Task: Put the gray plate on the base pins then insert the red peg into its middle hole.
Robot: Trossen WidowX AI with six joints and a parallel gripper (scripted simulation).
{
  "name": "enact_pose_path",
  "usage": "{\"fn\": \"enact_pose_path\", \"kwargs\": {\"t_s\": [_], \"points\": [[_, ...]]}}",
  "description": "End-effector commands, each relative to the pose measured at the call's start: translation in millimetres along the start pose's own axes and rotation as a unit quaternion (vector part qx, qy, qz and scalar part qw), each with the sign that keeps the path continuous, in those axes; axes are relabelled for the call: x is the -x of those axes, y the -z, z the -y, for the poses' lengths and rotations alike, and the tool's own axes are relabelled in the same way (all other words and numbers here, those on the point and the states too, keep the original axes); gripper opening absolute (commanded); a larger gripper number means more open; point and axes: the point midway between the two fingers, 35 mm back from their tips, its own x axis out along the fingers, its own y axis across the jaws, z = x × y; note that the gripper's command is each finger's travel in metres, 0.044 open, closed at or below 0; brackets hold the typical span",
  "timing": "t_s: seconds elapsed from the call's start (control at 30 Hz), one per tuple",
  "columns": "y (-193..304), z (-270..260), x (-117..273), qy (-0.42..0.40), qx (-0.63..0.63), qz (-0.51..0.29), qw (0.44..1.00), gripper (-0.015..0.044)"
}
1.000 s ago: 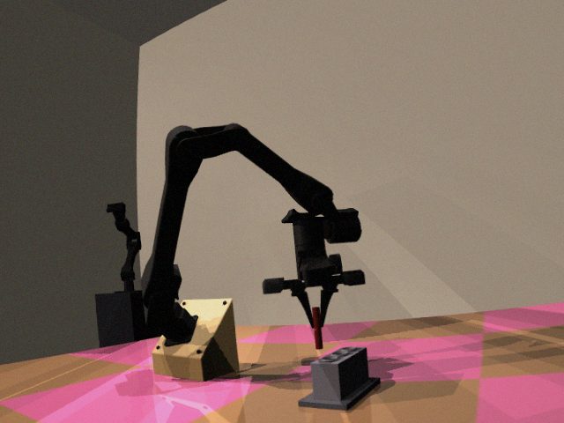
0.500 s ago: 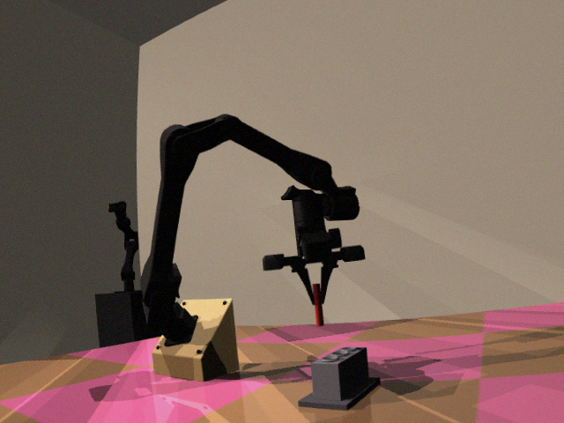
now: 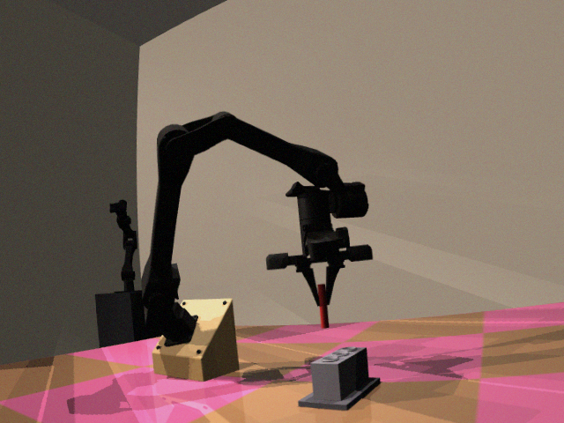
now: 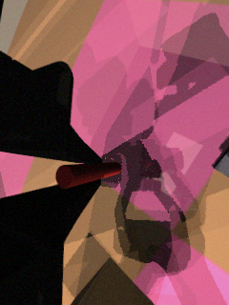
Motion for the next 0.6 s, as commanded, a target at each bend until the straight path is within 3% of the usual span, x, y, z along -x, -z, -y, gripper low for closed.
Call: {"fn": "enact_pose_path", "kwargs": {"t_s": [0.0,0.57], "points": [[-10,-4,2,-0.003,-0.001,-0.004,1.0,0.0],[-57,-14,6,-0.009,-0.002,-0.007,1.0,0.0]]}}
